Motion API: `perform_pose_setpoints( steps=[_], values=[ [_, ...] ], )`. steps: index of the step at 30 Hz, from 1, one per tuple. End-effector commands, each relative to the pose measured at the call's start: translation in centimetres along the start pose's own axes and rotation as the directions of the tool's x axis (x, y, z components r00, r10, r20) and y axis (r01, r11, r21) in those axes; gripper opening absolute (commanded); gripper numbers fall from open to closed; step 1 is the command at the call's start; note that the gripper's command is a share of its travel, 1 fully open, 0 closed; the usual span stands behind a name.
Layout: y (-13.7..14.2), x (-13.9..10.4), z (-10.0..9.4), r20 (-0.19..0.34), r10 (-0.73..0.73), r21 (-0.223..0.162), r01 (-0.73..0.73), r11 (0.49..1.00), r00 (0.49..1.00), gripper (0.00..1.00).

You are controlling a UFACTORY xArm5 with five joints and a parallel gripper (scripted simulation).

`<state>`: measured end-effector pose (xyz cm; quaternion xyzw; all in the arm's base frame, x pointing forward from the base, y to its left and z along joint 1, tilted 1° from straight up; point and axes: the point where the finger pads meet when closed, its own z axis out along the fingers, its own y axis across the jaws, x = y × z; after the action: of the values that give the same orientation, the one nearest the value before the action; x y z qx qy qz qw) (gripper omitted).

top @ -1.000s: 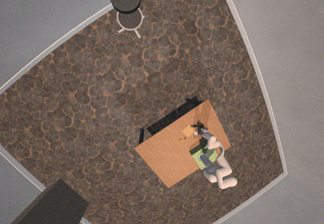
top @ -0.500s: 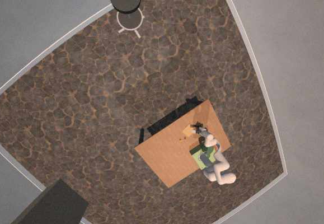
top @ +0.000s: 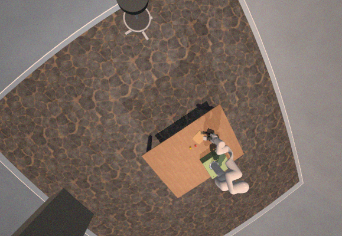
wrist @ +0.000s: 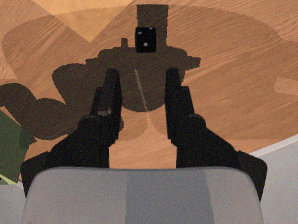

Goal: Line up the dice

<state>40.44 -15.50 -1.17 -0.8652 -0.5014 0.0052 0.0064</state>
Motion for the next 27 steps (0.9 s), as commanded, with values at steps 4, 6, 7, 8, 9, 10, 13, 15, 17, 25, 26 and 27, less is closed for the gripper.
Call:
perform_pose_setpoints(
  steps=[4,6,7,8,9,10,13,15,17,25,26,27],
  values=[
    [0.13,0.02,-0.11,-0.001,0.000,-0.003,0.000,1.000,1.000,0.36],
    [0.13,0.02,-0.11,-0.001,0.000,-0.003,0.000,1.000,1.000,0.36],
    [0.13,0.02,-0.11,-0.001,0.000,-0.003,0.000,1.000,1.000,0.36],
    [0.13,0.02,-0.11,-0.001,0.000,-0.003,0.000,1.000,1.000,0.36],
    [0.13,0.02,-0.11,-0.001,0.000,-0.003,0.000,1.000,1.000,0.36],
    [0.13,0.02,-0.11,-0.001,0.000,-0.003,0.000,1.000,1.000,0.36],
    [0.13,0.02,-0.11,-0.001,0.000,-0.003,0.000,1.000,1.000,0.36],
    [0.13,0.02,-0.11,-0.001,0.000,-0.003,0.000,1.000,1.000,0.36],
    [0.13,0.02,-0.11,-0.001,0.000,-0.003,0.000,1.000,1.000,0.36],
    [0.13,0.02,0.09,-0.001,0.000,-0.003,0.000,1.000,1.000,0.36],
    [0.13,0.02,0.14,-0.001,0.000,-0.003,0.000,1.000,1.000,0.36],
    [0.13,0.02,0.21,-0.001,0.000,-0.003,0.000,1.000,1.000,0.36]
  ],
)
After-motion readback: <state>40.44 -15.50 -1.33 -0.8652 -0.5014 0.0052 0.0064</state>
